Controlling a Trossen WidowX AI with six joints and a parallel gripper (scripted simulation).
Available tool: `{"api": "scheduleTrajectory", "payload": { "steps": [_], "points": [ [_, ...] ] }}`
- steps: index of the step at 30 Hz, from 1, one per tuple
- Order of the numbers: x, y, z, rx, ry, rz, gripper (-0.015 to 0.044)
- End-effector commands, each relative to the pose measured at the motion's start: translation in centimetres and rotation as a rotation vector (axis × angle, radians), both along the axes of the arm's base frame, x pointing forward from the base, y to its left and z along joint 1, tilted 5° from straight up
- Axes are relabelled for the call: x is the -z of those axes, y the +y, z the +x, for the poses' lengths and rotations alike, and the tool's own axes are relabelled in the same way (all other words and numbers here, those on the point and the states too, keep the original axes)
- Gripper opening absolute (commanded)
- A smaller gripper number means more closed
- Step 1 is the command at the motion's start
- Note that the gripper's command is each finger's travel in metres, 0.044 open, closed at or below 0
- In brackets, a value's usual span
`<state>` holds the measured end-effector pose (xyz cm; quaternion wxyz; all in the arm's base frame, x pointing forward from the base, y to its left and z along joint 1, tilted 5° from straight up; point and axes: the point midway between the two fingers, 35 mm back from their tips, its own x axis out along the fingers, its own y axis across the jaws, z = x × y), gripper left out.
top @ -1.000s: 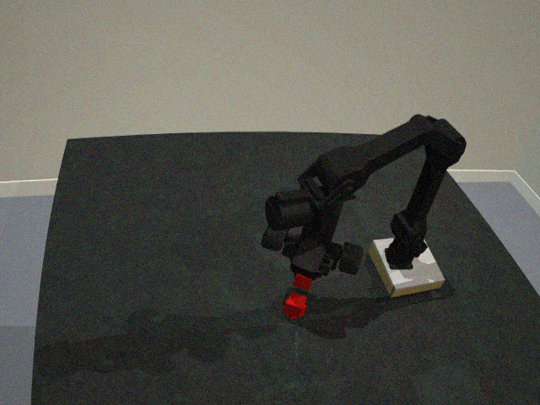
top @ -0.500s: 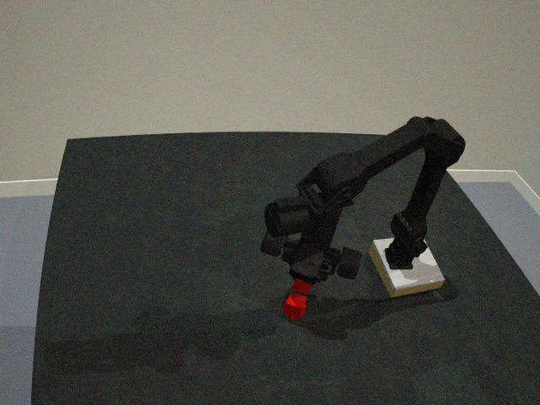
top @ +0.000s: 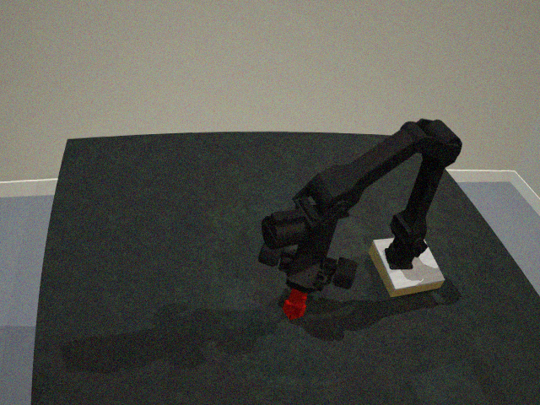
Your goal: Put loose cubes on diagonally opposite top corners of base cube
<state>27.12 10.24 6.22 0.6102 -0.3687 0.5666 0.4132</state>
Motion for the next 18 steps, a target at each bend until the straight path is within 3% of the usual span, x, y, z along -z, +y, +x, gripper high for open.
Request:
{"api": "scheduleTrajectory", "payload": {
  "steps": [1, 18],
  "points": [
    [0.17, 0.06, -0.03, 0.005, 0.002, 0.003, 0.0105],
    [0.31, 0.07, -0.02, 0.005, 0.002, 0.003, 0.0105]
  ]
}}
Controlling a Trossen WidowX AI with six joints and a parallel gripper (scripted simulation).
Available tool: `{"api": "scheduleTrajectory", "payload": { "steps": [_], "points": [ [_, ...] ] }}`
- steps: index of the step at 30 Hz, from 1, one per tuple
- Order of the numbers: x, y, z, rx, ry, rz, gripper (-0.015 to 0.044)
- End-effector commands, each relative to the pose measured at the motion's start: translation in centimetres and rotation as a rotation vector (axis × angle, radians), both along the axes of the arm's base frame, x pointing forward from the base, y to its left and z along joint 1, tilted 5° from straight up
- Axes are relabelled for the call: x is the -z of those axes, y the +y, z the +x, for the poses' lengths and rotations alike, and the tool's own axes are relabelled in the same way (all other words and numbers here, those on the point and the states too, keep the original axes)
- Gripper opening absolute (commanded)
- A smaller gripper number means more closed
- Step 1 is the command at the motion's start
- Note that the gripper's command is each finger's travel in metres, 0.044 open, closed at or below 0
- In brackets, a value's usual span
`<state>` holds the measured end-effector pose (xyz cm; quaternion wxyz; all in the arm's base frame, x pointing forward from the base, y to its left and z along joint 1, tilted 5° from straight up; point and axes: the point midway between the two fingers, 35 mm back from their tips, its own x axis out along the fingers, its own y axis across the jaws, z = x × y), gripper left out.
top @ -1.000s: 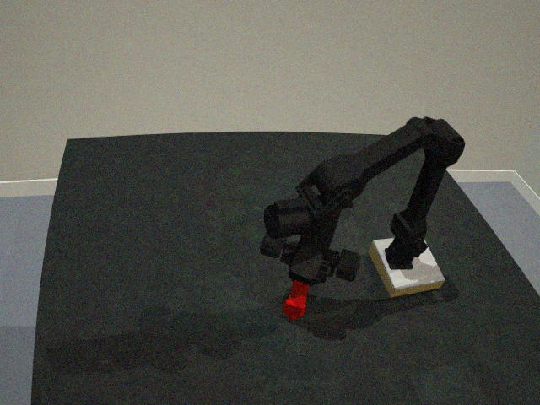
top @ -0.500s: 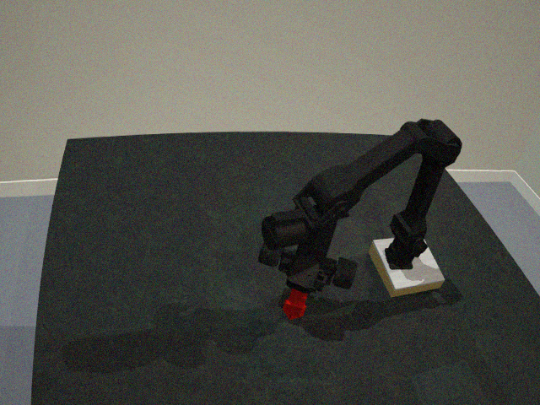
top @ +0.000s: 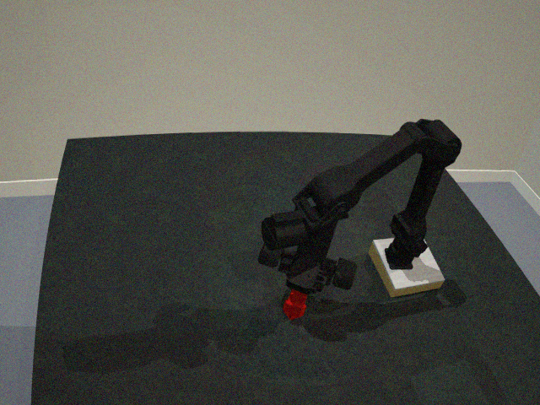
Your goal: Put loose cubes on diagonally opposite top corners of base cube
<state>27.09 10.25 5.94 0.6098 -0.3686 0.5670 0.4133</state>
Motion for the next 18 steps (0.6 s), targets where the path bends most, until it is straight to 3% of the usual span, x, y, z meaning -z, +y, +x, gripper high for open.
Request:
{"api": "scheduleTrajectory", "payload": {
  "steps": [1, 2, 6, 18],
  "points": [
    [0.0, 0.1, 0.0, 0.005, 0.001, 0.003, 0.0105],
    [0.0, 0.1, 0.0, 0.005, 0.001, 0.003, 0.0105],
    [0.0, 0.1, 0.0, 0.005, 0.001, 0.003, 0.0205],
    [-1.4, -0.1, 0.0, 0.0, 0.0, 0.0, 0.0205]
  ]
}}
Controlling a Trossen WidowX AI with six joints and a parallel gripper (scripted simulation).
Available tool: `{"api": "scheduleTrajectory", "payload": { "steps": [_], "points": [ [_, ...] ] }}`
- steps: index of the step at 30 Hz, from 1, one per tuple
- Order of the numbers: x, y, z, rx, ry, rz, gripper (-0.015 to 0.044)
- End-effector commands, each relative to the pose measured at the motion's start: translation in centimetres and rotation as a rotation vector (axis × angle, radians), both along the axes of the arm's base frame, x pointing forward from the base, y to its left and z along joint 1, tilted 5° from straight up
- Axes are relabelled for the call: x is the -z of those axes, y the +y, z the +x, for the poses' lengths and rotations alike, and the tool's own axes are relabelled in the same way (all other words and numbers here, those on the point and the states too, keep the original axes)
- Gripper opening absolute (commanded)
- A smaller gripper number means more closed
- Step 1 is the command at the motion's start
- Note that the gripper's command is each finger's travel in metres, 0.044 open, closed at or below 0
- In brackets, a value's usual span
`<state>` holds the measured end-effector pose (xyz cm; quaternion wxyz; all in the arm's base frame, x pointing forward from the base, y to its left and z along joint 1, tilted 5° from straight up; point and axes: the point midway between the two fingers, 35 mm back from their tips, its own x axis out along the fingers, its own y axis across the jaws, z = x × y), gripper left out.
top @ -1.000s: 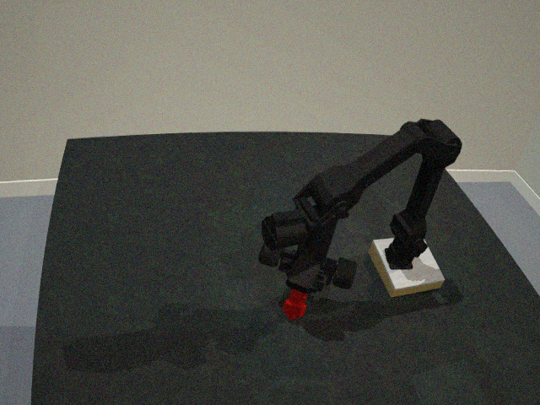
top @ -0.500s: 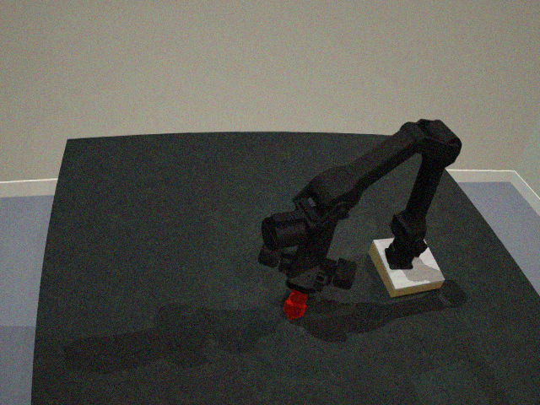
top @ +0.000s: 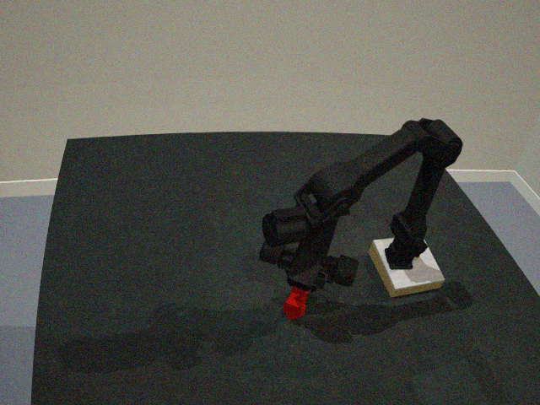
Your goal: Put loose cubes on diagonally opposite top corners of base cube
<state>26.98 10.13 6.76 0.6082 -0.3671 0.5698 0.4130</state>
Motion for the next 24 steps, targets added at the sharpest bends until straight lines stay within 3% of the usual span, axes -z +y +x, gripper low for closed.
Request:
{"api": "scheduleTrajectory", "payload": {
  "steps": [1, 24],
  "points": [
    [-0.8, 0.0, 0.1, -0.003, -0.006, 0.002, 0.0205],
    [-5.0, -0.4, 0.0, -0.003, -0.006, 0.002, 0.0205]
  ]
}}
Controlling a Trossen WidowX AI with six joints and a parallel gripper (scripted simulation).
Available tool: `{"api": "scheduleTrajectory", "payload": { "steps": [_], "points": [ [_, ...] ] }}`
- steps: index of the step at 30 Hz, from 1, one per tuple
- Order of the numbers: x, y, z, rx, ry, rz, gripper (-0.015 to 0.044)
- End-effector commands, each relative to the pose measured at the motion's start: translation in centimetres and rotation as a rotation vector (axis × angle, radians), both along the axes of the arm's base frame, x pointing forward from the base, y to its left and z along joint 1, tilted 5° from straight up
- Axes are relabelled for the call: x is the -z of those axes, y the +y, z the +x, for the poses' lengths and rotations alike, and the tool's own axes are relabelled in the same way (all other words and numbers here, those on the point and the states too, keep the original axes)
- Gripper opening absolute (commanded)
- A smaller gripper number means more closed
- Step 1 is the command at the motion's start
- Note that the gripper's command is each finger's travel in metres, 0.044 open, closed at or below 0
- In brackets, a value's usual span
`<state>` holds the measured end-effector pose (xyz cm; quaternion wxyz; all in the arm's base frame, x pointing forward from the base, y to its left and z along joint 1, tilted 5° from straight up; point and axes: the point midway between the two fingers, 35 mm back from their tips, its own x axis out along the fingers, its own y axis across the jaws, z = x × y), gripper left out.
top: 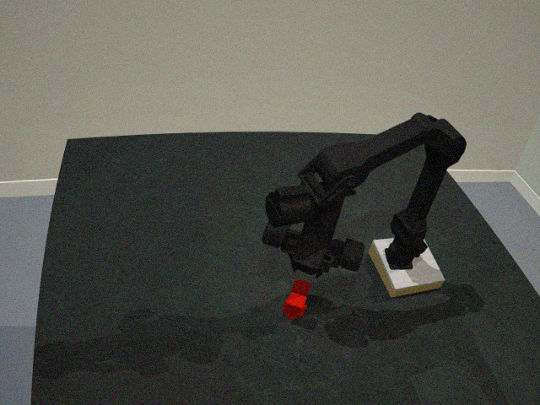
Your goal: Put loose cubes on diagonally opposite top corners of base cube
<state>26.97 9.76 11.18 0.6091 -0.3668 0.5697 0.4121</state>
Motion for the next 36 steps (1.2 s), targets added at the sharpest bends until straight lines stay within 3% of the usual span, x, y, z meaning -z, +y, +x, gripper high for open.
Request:
{"api": "scheduleTrajectory", "payload": {
  "steps": [1, 5, 13, 18, 28, 36],
  "points": [
    [-0.8, 0.0, 0.0, -0.005, -0.005, 0.002, 0.0205],
    [-1.1, -0.1, 0.0, -0.005, -0.005, 0.002, 0.0205],
    [-2.0, -0.2, 0.0, 0.0, -0.004, 0.001, 0.04],
    [-2.0, 0.7, -0.2, 0.003, -0.002, 0.001, 0.04],
    [-3.4, 12.3, -5.6, 0.003, 0.003, 0.013, 0.04],
    [-3.4, 12.4, -5.8, 0.003, 0.003, 0.013, 0.04]
  ]
}}
